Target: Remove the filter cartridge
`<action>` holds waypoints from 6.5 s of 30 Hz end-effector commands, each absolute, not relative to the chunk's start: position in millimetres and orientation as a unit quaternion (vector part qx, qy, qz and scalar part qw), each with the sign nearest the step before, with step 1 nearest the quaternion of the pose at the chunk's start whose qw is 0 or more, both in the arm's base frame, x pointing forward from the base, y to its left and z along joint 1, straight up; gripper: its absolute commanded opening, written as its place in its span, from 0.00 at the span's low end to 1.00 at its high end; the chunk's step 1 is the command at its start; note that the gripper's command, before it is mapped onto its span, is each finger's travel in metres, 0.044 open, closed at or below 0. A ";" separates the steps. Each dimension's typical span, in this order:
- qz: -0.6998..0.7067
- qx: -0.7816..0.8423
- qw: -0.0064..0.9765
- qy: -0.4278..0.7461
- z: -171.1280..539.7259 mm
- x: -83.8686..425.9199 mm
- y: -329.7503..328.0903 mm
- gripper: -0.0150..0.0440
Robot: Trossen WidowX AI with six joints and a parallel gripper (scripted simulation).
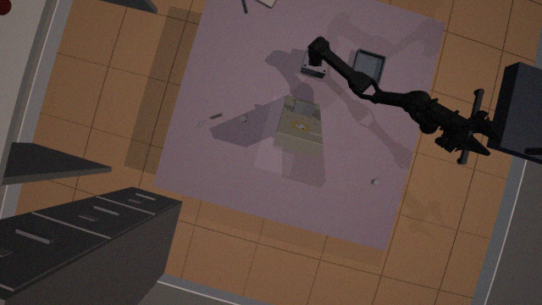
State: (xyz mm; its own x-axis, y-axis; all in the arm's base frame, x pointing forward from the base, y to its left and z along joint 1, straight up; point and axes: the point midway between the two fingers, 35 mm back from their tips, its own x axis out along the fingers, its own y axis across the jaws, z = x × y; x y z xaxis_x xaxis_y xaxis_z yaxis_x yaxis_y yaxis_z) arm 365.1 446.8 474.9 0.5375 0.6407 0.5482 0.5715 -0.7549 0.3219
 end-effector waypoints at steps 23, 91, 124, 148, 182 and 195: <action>0.514 0.692 -0.287 0.417 660.2 99.4 322.4 0.43; 0.170 -0.351 -0.888 -0.245 244.8 287.4 -45.6 0.43; 0.169 -0.351 -0.888 -0.243 218.9 327.9 -52.0 0.43; 0.169 -0.351 -0.888 -0.243 215.4 333.9 -53.5 0.43; 0.169 -0.351 -0.888 -0.243 207.7 345.7 -55.2 0.43; 0.169 -0.351 -0.888 -0.243 205.7 348.9 -55.7 0.43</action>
